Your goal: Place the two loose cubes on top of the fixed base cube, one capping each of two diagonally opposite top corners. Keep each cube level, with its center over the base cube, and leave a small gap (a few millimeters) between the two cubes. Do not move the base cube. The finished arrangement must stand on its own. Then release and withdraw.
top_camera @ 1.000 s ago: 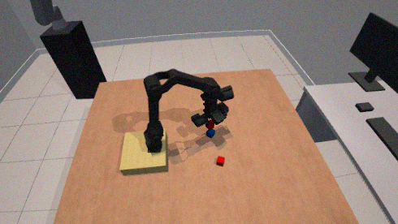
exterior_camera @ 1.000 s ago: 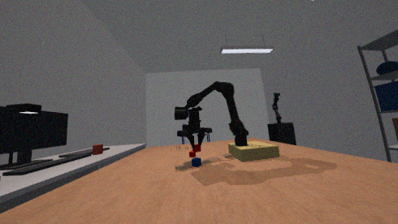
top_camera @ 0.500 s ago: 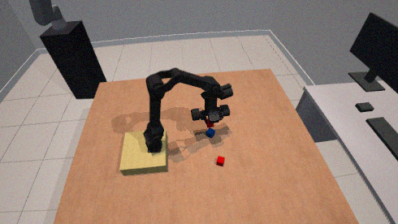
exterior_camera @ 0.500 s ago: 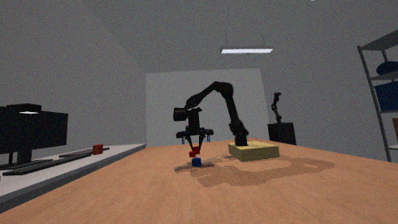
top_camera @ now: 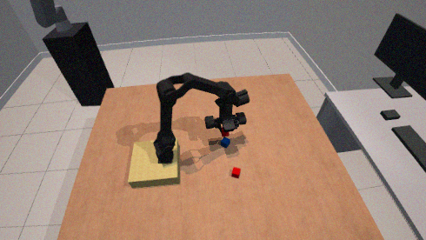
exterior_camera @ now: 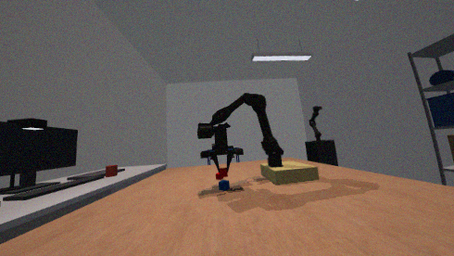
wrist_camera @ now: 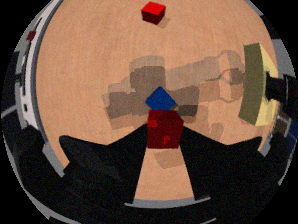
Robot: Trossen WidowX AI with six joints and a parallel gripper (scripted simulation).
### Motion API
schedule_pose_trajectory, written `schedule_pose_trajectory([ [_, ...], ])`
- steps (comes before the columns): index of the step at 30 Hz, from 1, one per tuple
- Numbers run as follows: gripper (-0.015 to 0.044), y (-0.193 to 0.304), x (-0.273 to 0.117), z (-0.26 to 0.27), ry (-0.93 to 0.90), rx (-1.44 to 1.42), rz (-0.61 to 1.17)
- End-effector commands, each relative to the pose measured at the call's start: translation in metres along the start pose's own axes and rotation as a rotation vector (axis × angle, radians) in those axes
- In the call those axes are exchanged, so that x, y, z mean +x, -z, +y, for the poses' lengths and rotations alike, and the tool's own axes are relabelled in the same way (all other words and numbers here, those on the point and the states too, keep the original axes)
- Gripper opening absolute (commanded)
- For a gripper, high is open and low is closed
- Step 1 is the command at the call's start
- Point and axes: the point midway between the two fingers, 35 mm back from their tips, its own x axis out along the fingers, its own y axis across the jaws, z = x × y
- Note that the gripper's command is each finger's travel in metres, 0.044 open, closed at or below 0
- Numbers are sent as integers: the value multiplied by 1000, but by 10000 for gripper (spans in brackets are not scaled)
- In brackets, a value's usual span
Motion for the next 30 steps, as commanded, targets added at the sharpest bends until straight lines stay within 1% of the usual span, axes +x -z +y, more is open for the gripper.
schedule_pose_trajectory([
  [1,105,0,7,0,0,6,2],
  [9,105,0,25,0,-1,12,-1],
  [30,105,0,27,0,1,6,3],
])
